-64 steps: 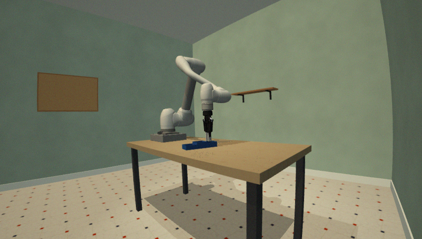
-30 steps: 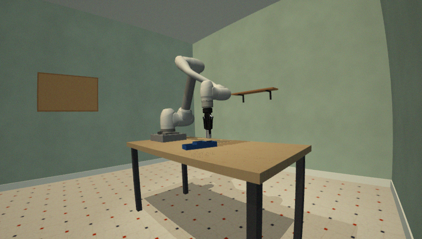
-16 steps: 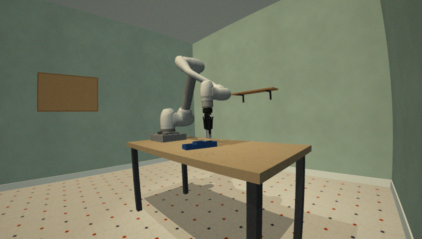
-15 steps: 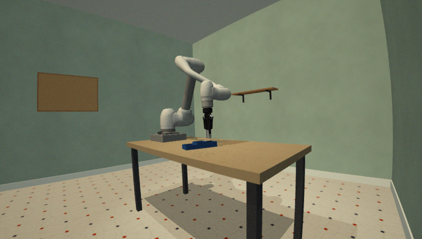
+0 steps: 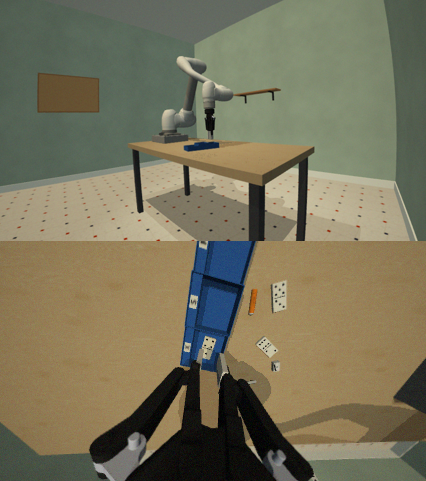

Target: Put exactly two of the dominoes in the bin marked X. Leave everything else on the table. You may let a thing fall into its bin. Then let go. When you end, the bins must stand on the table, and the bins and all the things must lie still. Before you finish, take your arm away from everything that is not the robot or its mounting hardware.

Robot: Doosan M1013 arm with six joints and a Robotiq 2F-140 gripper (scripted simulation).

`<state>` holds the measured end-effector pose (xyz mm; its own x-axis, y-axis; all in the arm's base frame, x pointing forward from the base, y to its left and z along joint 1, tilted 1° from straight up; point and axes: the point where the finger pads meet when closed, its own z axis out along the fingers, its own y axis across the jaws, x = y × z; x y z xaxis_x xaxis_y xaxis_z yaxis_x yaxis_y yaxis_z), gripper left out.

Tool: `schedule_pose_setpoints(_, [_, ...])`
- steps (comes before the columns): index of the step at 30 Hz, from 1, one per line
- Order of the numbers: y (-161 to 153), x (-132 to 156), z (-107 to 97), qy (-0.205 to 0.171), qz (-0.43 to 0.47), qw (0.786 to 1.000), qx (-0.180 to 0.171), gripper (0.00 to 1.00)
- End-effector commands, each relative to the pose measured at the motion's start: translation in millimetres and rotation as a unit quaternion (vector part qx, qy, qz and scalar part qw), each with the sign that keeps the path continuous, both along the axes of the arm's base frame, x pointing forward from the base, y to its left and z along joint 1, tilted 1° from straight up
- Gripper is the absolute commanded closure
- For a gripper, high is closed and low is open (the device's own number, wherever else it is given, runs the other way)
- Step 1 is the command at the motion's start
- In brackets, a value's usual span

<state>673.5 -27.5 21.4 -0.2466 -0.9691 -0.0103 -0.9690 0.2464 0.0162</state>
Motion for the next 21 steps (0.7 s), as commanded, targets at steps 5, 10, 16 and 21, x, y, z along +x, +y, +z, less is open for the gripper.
schedule_pose_setpoints(5, [-0.5, 3.5, 6.0, -0.002, 0.000, 1.000, -0.001, 0.81])
schedule_pose_setpoints(10, [-0.5, 3.5, 6.0, -0.002, 0.000, 1.000, -0.001, 0.81])
schedule_pose_setpoints(16, [-0.5, 3.5, 6.0, -0.002, 0.000, 1.000, -0.001, 0.81])
schedule_pose_setpoints(21, [-1.4, 6.5, 6.0, -0.002, 0.000, 1.000, -0.001, 0.81])
